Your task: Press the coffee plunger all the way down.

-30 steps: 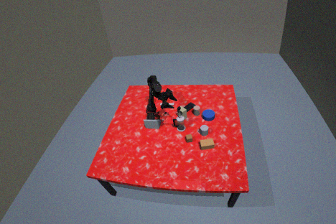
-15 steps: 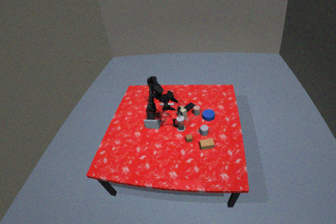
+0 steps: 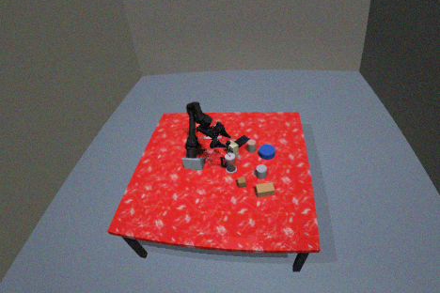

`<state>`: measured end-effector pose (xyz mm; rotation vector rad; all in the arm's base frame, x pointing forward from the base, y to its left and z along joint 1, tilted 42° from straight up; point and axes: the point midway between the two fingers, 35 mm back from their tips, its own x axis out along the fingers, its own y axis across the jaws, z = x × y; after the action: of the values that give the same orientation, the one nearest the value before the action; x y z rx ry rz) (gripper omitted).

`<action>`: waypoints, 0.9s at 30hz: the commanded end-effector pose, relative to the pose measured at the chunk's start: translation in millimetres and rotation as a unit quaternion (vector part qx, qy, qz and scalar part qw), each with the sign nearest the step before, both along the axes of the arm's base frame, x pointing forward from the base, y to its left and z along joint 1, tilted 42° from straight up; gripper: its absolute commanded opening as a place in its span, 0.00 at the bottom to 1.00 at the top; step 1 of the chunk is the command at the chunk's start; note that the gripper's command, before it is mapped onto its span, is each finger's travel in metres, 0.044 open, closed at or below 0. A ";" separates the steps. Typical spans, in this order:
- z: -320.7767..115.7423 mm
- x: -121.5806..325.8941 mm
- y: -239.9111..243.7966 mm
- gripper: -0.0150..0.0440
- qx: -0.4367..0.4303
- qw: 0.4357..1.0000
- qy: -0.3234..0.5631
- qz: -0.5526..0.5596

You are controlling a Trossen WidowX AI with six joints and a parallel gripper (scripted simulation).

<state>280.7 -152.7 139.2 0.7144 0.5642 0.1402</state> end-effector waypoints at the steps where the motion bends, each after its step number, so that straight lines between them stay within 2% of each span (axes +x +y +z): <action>1: -3.3 3.4 2.4 1.00 0.003 1.000 0.002 -0.002; 13: -3.3 3.4 2.4 0.47 0.003 1.000 0.002 -0.002; 27: -6.7 4.0 4.6 0.46 0.003 1.000 0.003 -0.002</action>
<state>284.2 -150.3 135.7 0.7179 0.5644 0.1374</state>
